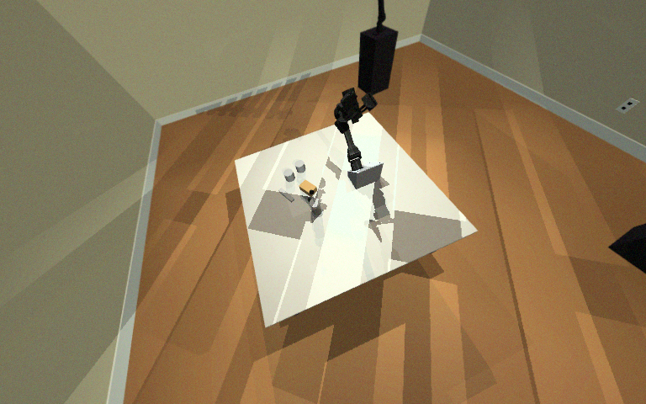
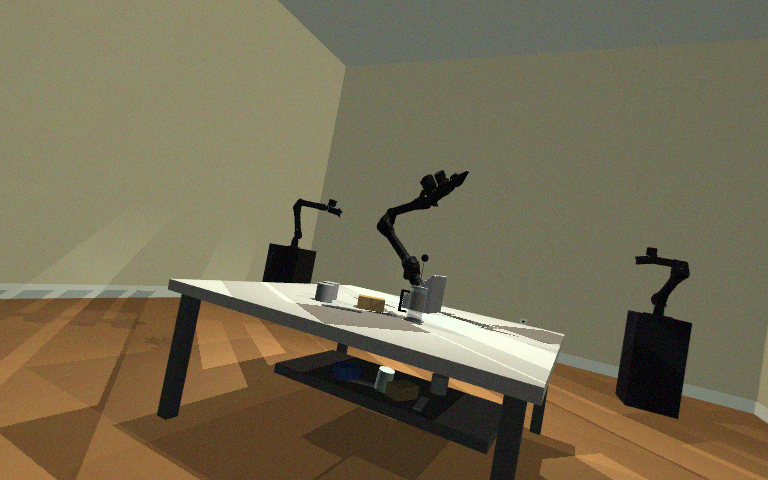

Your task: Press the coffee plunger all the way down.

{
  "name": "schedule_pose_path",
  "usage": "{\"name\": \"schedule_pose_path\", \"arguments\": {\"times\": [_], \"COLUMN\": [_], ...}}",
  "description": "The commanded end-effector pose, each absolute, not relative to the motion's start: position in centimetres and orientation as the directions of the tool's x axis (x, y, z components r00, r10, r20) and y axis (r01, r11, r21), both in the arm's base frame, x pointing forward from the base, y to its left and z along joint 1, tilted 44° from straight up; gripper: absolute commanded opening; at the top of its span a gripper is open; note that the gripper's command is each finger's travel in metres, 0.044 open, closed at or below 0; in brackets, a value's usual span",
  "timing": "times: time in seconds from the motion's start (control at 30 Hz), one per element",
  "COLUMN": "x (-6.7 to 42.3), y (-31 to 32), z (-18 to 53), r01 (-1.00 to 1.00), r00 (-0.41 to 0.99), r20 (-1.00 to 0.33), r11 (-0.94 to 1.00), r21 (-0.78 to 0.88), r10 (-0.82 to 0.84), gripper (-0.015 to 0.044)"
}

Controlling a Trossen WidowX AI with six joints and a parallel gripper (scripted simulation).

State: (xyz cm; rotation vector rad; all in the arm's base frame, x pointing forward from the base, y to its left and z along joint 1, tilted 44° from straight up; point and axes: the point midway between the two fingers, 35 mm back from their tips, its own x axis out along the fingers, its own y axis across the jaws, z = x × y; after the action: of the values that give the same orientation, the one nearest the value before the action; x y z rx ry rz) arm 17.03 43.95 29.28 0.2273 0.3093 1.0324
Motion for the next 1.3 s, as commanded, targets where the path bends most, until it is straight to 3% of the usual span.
{"name": "schedule_pose_path", "arguments": {"times": [0.0,0.3,0.63,1.27], "x": [21.4,30.6,35.2,34.8], "y": [41.7,32.9,20.0,15.7], "z": [24.9,16.3,9.6,4.8], "r01": [-0.721,-0.448,-0.227,-0.233], "r00": [0.608,0.815,0.794,0.789], "r20": [-0.274,-0.489,-0.558,-0.563], "r11": [0.663,0.873,0.734,0.728], "r21": [0.203,-0.193,-0.64,-0.645], "r10": [0.745,0.311,-0.242,-0.245], "gripper": [0.044,0.044,0.044,0.044]}}
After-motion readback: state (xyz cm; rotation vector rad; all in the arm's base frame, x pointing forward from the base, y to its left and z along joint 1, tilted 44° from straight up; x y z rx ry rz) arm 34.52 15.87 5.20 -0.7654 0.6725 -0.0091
